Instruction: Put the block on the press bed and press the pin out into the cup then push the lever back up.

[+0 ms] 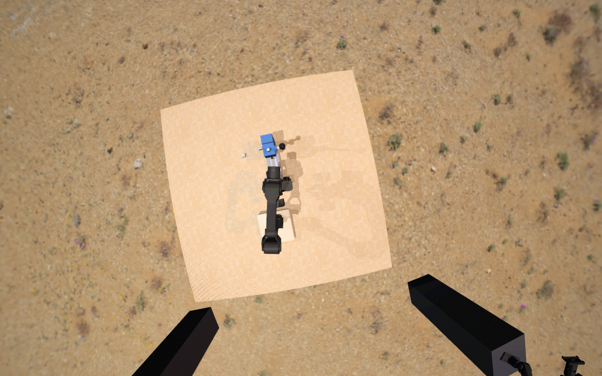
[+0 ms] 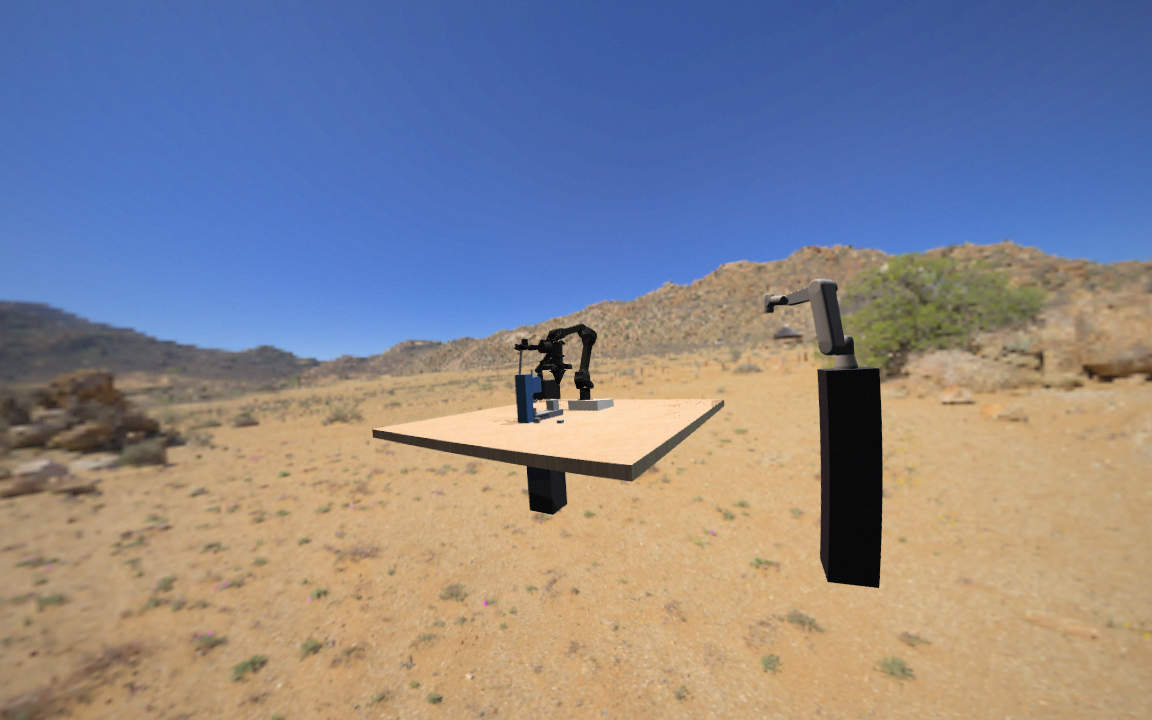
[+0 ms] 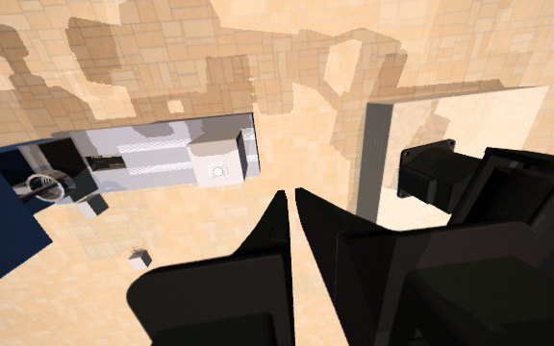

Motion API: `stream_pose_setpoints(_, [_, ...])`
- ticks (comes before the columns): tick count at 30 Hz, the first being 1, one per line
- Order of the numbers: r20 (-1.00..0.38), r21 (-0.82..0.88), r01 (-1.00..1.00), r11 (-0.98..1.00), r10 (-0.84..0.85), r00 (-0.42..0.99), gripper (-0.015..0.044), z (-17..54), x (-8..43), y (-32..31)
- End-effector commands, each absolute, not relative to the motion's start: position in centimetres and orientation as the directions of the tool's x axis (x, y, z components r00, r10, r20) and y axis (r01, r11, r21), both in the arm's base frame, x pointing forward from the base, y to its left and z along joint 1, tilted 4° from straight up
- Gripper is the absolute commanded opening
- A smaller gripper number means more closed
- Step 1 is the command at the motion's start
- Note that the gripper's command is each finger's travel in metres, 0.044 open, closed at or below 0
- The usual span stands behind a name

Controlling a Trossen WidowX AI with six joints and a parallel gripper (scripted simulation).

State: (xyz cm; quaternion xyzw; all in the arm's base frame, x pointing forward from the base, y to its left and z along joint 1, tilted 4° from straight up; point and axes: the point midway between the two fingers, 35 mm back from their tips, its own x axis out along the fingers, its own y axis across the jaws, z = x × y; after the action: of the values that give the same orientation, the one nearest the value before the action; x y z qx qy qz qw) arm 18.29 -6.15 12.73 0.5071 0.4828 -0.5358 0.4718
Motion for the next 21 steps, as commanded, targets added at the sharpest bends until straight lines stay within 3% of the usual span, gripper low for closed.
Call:
stream_pose_setpoints(1, [-0.999, -0.032, 0.998, -0.047, -0.013, -0.033, 0.003, 12.5, 17.0, -6.0])
stream_pose_setpoints(3, [-1.0, -0.013, 1.0, -0.021, -0.015, -0.013, 0.003, 12.5, 18.0, -6.1])
stream_pose_setpoints(7, [-0.992, 0.117, 0.942, 0.316, -0.011, 0.127, 0.003, 11.1, 17.6, -6.0])
stream_pose_setpoints(12, [-0.952, 0.202, 0.682, 0.703, -0.022, 0.305, 0.003, 9.4, 17.5, -6.0])
stream_pose_setpoints(17, [-0.881, 0.104, 0.294, 0.95, -0.049, 0.471, 0.003, 7.7, 17.5, -6.0])
stream_pose_setpoints(21, [-0.837, -0.012, 0.101, 0.995, -0.065, 0.544, 0.003, 6.9, 17.6, -6.0])
